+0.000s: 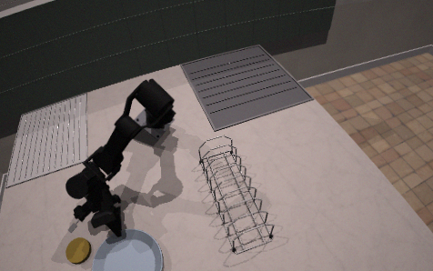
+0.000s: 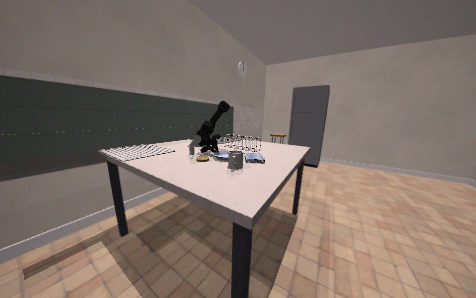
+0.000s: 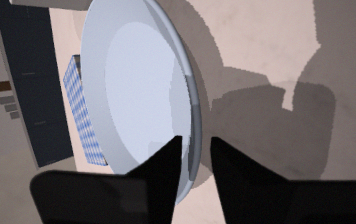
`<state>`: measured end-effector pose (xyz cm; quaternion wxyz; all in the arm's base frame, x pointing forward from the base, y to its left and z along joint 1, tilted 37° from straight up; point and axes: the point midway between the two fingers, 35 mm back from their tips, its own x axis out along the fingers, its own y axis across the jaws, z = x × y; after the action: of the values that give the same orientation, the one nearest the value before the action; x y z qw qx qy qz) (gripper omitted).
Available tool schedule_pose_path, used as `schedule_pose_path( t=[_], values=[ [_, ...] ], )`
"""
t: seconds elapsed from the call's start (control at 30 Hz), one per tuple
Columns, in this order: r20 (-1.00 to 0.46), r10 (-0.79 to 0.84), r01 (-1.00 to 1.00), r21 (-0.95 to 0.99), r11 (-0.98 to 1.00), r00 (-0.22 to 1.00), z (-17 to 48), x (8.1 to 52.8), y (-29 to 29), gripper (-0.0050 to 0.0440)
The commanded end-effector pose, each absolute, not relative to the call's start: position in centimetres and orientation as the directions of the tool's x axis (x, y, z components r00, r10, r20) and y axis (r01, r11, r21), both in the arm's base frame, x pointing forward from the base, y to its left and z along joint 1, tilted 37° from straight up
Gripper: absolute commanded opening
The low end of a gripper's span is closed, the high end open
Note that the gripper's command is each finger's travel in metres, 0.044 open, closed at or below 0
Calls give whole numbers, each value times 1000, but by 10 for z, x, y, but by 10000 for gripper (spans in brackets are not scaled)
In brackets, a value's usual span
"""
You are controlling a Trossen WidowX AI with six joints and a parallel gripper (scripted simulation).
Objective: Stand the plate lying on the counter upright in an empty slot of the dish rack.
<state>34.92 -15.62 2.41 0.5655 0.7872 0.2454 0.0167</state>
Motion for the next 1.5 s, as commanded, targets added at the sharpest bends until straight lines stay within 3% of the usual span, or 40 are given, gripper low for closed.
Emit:
schedule_pose_path(
  t=[0.0,1.0,1.13,1.47],
  values=[
    [-252,402,368,898,-242,880,24,351,-157,89],
    [-251,405,367,899,-240,879,24,351,-155,89],
    [-251,405,367,899,-240,879,24,351,-155,45],
    [-251,405,367,899,-240,879,24,351,-155,0]
  ],
)
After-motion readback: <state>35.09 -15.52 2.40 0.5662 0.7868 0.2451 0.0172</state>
